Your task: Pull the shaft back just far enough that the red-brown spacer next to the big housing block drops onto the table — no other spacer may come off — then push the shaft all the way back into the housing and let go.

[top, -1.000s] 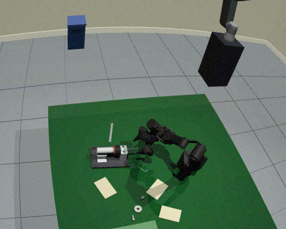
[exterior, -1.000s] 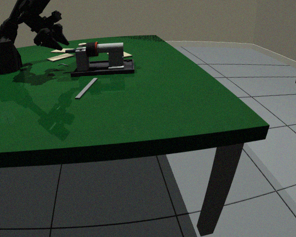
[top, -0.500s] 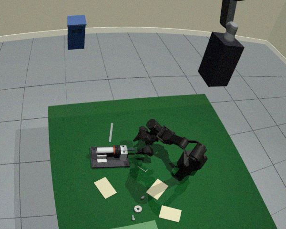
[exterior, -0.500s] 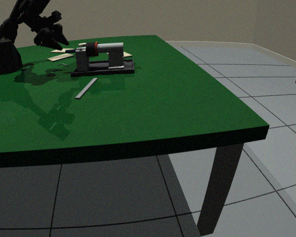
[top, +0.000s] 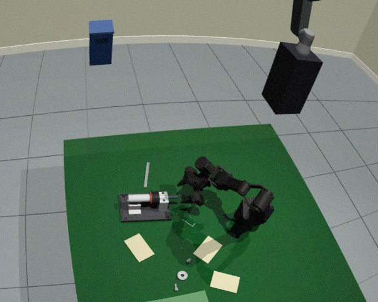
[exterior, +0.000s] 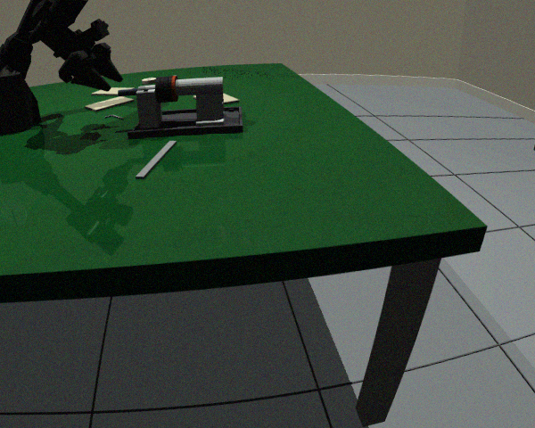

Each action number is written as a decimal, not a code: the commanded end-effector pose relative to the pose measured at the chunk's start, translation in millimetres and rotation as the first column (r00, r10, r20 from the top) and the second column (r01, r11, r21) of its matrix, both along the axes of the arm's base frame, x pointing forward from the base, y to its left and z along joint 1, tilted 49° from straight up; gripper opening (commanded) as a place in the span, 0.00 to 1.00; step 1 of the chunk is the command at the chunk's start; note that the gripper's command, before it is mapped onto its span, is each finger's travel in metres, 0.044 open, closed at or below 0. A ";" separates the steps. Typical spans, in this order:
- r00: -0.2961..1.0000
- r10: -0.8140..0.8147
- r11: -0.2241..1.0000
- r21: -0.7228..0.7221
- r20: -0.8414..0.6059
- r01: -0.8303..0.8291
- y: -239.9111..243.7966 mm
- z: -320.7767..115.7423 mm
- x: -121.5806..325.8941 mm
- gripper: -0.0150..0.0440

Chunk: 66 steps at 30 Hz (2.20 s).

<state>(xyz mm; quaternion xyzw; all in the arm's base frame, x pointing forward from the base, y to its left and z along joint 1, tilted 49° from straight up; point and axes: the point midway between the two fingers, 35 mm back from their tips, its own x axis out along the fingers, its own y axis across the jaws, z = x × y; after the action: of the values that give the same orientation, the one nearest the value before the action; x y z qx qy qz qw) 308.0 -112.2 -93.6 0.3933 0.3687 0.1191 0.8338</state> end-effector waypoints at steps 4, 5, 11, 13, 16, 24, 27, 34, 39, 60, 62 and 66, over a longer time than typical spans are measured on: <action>1.000 0.004 1.000 0.001 0.002 -0.004 1.0 0.1 -0.9 1.00; 1.000 0.004 1.000 0.001 0.002 -0.004 1.0 0.1 -0.9 1.00; 1.000 0.004 1.000 0.000 0.002 -0.004 1.3 -0.3 -0.3 1.00; 1.000 0.004 1.000 0.000 0.001 -0.004 2.1 -1.3 1.0 1.00; 1.000 0.005 1.000 0.000 0.001 -0.005 4.1 -3.7 4.1 1.00; 1.000 0.005 1.000 -0.001 0.000 -0.005 10.6 -10.5 13.3 1.00; 1.000 0.005 1.000 0.000 0.000 -0.005 13.3 -13.0 16.7 1.00; 1.000 0.005 1.000 0.001 0.002 -0.005 19.8 -18.5 24.4 1.00; 1.000 0.004 1.000 0.002 0.003 -0.004 23.2 -21.1 28.1 1.00; 1.000 0.004 1.000 0.002 0.003 -0.004 23.2 -21.1 28.1 1.00; 1.000 0.004 1.000 0.002 0.003 -0.004 23.2 -21.1 28.1 1.00; 1.000 0.004 1.000 0.002 0.003 -0.004 23.2 -21.1 28.1 1.00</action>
<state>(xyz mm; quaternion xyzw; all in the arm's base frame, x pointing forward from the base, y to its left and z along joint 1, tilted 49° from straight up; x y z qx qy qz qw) 335.9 -88.8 -114.2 0.3918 0.3672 0.1240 0.8344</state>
